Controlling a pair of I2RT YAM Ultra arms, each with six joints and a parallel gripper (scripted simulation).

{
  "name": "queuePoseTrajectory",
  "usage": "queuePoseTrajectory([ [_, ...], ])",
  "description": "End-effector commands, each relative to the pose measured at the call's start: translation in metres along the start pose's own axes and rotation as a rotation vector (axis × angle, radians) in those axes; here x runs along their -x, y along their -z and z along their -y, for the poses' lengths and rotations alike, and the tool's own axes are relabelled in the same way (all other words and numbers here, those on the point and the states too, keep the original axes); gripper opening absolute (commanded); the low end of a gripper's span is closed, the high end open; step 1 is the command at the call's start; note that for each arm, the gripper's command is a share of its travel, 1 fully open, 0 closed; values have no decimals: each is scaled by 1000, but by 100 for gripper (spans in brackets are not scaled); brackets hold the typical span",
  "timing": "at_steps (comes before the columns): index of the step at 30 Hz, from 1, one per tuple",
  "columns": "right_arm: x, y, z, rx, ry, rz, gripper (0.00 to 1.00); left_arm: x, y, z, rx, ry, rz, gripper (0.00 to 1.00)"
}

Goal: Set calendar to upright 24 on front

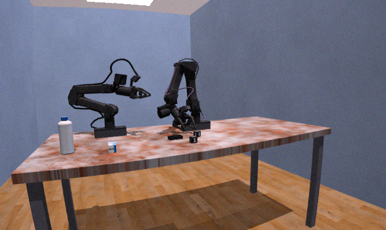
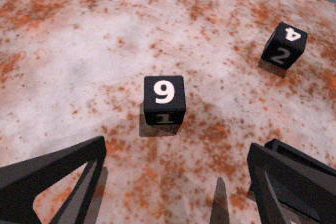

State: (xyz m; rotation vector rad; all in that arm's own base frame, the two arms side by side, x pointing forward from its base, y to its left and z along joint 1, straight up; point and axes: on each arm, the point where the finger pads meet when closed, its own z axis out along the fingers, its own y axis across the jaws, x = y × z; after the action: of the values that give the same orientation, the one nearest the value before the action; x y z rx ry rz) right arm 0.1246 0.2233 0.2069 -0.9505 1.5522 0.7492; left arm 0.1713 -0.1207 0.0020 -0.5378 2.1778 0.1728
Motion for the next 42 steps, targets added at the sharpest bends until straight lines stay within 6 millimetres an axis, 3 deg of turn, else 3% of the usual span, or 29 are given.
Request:
queuePoseTrajectory([
  [1, 1, 2, 0, 2, 7, 19, 100, 5, 38, 1, 28, -5, -33, 100],
  [6, 1, 2, 0, 2, 7, 19, 100, 5, 34, -2, 38, -16, -19, 100],
  [8, 1, 2, 0, 2, 7, 19, 100, 0, 34, 0, 30, -26, -38, 77],
  [10, 1, 2, 0, 2, 7, 19, 100, 0, 34, 0, 30, -26, -38, 77],
  [12, 1, 2, 0, 2, 7, 19, 100, -2, 34, 11, 11, -17, -73, 55],
  [16, 1, 2, 0, 2, 7, 19, 100, -11, 26, 43, -60, -10, -162, 55],
  [20, 1, 2, 0, 2, 7, 19, 100, 5, 8, 95, -194, 4, -215, 55],
  [23, 1, 2, 0, 2, 7, 19, 100, 14, -14, 112, -266, -43, -184, 55],
  [25, 1, 2, 0, 2, 7, 19, 100, 22, -29, 113, -278, -65, -158, 55],
  [27, 1, 2, 0, 2, 7, 19, 100, 22, -29, 113, -278, -65, -158, 55],
  [33, 1, 2, 0, 2, 7, 19, 100, 47, -50, 126, -365, -196, -34, 55],
  [42, 1, 2, 0, 2, 7, 19, 100, 55, -76, 108, -346, -307, 50, 55],
])
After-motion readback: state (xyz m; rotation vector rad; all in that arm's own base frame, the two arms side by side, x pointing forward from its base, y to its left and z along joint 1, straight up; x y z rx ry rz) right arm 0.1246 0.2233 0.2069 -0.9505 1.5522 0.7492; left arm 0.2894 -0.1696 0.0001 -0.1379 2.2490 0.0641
